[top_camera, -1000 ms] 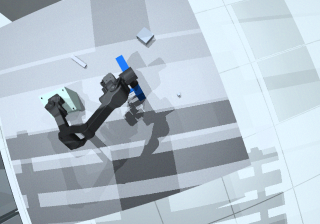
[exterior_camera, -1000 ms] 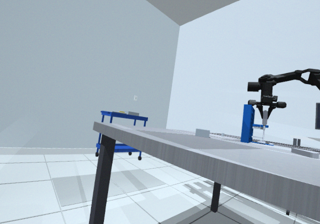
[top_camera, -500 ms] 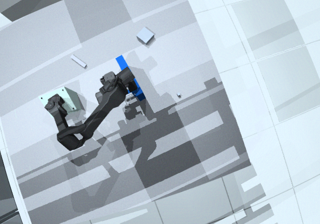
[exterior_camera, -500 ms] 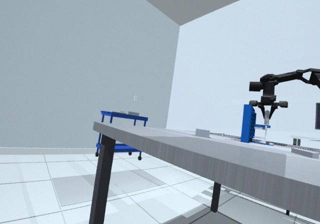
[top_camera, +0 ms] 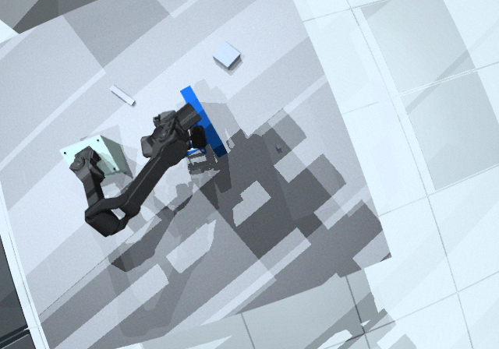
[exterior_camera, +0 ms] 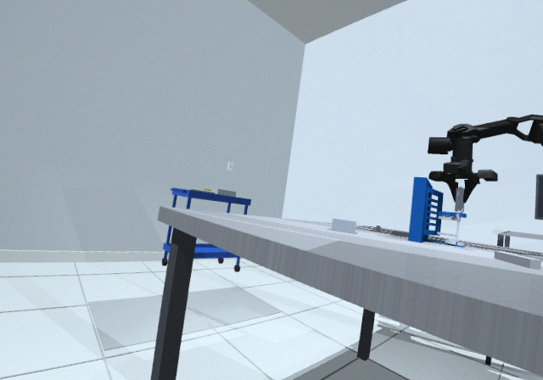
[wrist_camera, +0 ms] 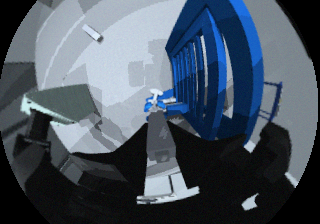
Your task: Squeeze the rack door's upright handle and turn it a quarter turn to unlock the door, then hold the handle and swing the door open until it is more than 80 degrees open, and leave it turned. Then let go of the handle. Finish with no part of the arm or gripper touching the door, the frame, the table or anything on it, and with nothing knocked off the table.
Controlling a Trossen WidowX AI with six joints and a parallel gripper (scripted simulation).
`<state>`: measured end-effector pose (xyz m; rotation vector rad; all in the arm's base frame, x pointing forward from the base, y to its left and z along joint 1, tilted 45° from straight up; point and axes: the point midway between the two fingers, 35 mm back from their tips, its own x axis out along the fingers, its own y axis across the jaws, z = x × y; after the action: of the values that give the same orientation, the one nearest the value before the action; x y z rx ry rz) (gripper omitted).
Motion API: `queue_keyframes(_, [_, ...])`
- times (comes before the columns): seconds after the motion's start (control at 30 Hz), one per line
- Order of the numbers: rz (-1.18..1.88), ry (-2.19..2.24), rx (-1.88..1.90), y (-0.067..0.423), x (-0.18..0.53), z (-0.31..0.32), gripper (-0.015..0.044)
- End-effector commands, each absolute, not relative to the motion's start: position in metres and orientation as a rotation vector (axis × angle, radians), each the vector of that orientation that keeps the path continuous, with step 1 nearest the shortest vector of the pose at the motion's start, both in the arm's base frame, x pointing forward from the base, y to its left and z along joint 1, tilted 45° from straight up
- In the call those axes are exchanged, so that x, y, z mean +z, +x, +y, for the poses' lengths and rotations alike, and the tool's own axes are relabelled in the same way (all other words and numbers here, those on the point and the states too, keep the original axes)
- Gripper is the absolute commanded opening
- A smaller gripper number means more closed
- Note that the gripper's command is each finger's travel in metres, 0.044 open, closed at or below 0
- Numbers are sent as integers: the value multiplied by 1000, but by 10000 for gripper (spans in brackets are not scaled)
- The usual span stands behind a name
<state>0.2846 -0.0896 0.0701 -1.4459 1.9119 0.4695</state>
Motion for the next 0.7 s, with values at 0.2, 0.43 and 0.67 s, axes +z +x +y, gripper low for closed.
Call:
queue_keyframes(0.2, [1890, -1322, 277, 273, 64, -81, 10])
queue_keyframes(0.43, [1878, -1252, 176, 264, 58, -73, 10])
queue_keyframes(0.67, [1864, -1183, 81, 255, 51, -64, 10])
